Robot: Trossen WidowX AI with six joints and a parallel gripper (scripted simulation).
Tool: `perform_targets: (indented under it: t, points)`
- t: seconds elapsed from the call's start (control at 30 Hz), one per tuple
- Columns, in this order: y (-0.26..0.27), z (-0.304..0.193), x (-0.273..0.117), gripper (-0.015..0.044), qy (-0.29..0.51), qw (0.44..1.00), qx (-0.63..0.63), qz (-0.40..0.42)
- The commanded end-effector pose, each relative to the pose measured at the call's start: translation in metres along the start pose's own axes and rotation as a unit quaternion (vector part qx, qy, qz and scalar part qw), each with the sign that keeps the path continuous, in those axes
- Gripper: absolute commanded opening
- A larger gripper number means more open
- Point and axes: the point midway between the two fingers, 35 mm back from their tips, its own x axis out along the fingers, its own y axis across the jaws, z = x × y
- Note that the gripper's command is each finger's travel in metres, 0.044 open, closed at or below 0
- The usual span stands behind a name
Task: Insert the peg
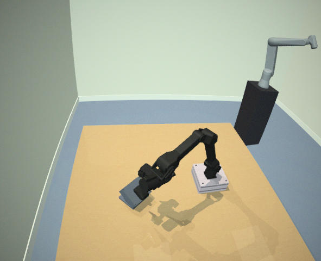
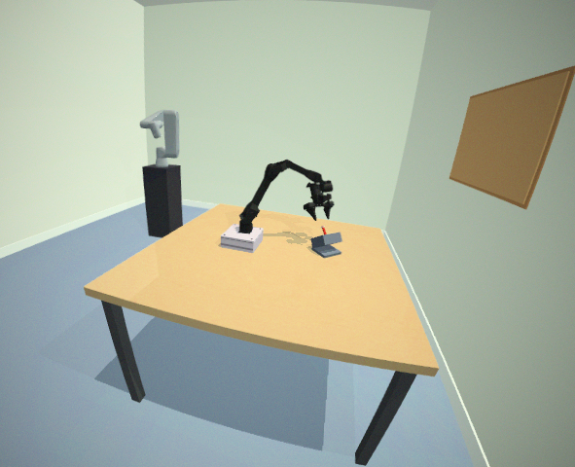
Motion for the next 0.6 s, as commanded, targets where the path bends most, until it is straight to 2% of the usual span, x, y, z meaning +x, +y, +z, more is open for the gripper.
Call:
perform_targets:
  t: [0.0, 0.57]
  points:
    - [0.001, 0.0, -0.01, 0.044, -0.003, 1.0, 0.001, 0.0]
    - [0.0, -0.001, -0.033, 0.044, -0.002, 1.0, 0.0, 0.0]
